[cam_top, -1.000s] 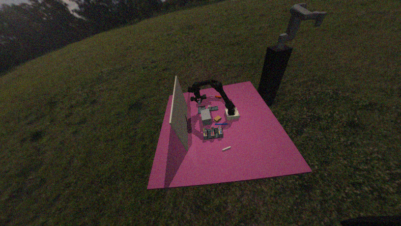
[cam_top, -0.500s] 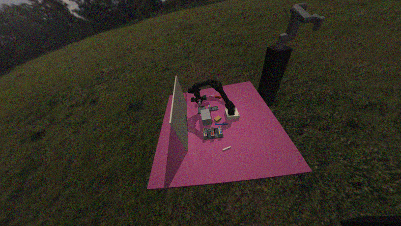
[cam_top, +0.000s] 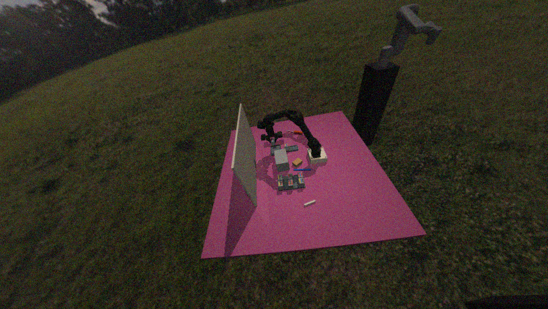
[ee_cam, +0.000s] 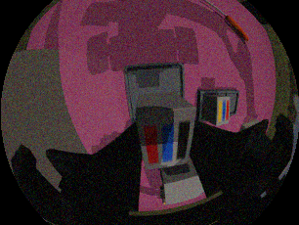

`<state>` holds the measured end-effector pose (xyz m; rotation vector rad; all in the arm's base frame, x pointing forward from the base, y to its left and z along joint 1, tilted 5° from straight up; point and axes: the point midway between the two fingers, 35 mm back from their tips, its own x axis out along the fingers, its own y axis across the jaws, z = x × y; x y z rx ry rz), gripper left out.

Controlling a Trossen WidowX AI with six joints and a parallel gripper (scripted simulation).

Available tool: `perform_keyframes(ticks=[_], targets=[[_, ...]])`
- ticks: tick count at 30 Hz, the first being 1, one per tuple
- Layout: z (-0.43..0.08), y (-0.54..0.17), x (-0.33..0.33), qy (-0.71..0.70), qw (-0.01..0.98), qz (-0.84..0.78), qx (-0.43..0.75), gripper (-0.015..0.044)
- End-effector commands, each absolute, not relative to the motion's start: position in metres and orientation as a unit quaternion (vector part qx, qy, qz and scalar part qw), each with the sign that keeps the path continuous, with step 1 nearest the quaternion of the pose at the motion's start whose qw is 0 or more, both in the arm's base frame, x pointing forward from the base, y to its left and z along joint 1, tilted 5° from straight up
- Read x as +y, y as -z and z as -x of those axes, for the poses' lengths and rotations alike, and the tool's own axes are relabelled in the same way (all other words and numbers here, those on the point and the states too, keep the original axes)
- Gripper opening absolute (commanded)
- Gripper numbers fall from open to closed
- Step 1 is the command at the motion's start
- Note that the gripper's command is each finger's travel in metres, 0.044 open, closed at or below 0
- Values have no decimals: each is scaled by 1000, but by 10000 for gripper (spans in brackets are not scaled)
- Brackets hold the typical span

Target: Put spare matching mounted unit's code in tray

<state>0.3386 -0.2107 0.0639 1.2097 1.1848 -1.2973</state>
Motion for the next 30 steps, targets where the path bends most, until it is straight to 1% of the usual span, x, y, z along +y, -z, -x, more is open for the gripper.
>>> perform_keyframes(ticks=[1,30], targets=[[-338,-59,-211,532,482,-495,489,0],[-335,-36,-210,532,482,-495,489,0]])
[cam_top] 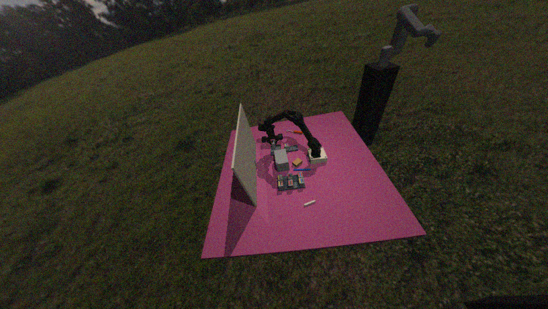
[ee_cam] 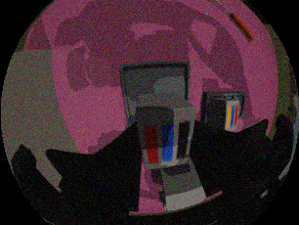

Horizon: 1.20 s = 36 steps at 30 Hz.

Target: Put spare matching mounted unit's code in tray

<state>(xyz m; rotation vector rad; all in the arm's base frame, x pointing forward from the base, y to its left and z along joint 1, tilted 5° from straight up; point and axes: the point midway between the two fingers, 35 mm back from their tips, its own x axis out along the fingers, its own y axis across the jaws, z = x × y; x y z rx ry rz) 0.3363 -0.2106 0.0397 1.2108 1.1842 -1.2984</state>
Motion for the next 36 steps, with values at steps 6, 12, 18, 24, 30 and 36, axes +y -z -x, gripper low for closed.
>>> perform_keyframes(ticks=[6,12,18,24,30,36], targets=[[-335,-31,-210,532,482,-495,489,0],[-334,-26,-210,532,482,-495,489,0],[-333,-21,-210,532,482,-495,489,0],[-332,-17,-210,532,482,-495,489,0],[-331,-12,-209,532,482,-495,489,0],[-330,-7,-209,532,482,-495,489,0]])
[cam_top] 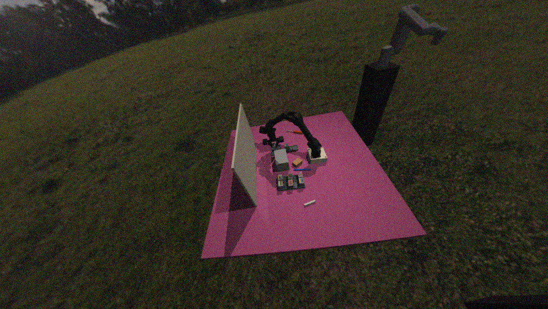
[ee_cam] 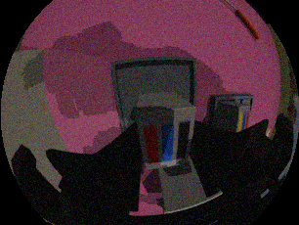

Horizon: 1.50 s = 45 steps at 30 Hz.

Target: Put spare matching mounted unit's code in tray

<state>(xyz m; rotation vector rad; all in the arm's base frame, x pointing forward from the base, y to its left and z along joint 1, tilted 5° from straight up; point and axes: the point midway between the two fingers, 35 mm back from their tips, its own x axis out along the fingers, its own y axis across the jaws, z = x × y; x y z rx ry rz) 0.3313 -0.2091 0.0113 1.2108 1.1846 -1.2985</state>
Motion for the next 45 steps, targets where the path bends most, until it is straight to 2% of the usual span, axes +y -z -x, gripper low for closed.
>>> perform_keyframes(ticks=[1,20,37,45], targets=[[-330,-7,-209,532,482,-495,489,0],[-326,7,-207,532,482,-495,489,0],[-328,1,-208,533,482,-497,486,440],[-332,-102,-204,532,482,-495,489,440]])
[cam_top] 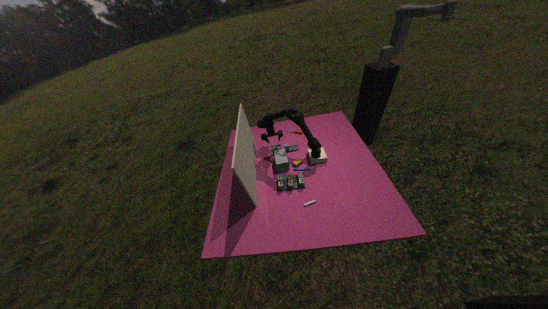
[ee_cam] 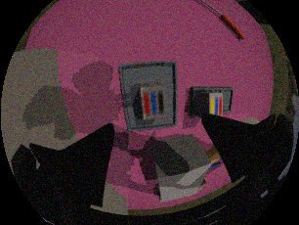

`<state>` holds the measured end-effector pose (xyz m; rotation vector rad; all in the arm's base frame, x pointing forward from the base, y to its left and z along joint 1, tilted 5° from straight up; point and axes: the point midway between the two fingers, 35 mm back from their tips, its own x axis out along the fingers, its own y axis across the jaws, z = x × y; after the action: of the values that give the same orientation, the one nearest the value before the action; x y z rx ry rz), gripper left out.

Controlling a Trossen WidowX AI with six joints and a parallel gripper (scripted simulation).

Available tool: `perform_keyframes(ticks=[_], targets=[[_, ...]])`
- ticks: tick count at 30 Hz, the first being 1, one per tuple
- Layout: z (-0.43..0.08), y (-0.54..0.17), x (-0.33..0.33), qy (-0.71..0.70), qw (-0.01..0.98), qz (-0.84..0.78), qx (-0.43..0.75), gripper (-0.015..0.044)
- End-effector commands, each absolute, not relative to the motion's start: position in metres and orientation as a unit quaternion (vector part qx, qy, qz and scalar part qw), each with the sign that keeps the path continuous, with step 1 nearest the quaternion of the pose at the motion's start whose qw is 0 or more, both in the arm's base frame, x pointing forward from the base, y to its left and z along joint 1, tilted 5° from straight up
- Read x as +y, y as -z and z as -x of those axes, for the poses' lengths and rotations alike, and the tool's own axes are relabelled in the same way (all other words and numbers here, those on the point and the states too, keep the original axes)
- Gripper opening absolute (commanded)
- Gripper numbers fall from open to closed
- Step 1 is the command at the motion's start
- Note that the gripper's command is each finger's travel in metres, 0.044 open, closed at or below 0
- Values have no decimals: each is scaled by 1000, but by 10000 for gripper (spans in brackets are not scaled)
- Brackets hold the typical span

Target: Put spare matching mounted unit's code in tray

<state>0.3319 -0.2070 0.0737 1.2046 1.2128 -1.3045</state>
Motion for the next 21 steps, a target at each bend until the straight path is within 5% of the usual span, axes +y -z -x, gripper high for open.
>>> perform_keyframes(ticks=[1,21], targets=[[-332,-102,-204,532,482,-495,489,440],[-335,-103,-207,529,491,-497,481,440]])
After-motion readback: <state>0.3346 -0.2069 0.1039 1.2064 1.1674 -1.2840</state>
